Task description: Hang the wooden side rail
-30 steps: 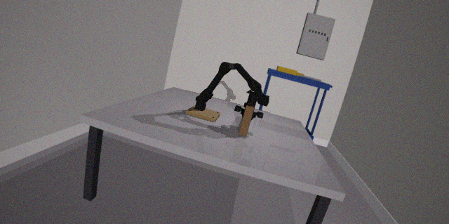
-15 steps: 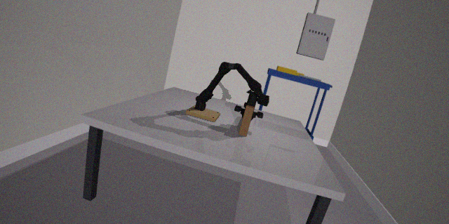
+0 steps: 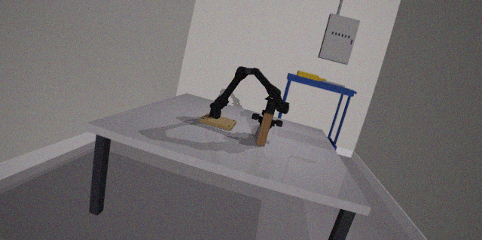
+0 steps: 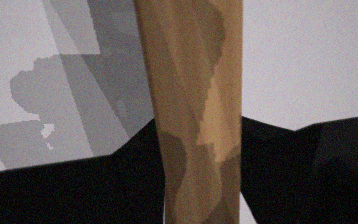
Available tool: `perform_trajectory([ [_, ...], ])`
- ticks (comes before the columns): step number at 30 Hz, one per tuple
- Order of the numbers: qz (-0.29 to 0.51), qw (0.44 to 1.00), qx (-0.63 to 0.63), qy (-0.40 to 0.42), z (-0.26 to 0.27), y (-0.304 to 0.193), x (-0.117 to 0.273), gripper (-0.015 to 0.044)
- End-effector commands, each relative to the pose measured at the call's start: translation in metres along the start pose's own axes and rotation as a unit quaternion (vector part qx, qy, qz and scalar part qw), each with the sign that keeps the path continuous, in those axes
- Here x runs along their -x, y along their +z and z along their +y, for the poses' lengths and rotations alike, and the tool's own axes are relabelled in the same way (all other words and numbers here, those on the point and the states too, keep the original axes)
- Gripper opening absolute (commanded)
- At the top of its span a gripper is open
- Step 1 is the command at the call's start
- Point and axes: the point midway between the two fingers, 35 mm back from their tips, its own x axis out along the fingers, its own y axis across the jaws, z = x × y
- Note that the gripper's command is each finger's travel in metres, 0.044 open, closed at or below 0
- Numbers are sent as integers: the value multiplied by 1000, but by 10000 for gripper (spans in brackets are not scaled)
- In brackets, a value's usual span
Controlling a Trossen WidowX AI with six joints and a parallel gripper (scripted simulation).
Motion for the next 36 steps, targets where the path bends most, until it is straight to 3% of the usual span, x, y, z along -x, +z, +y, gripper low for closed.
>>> perform_trajectory([
  [1,3,1000,3,-4,-3,-2,3,0],
  [36,3,1000,3,-4,0,-6,1,0],
])
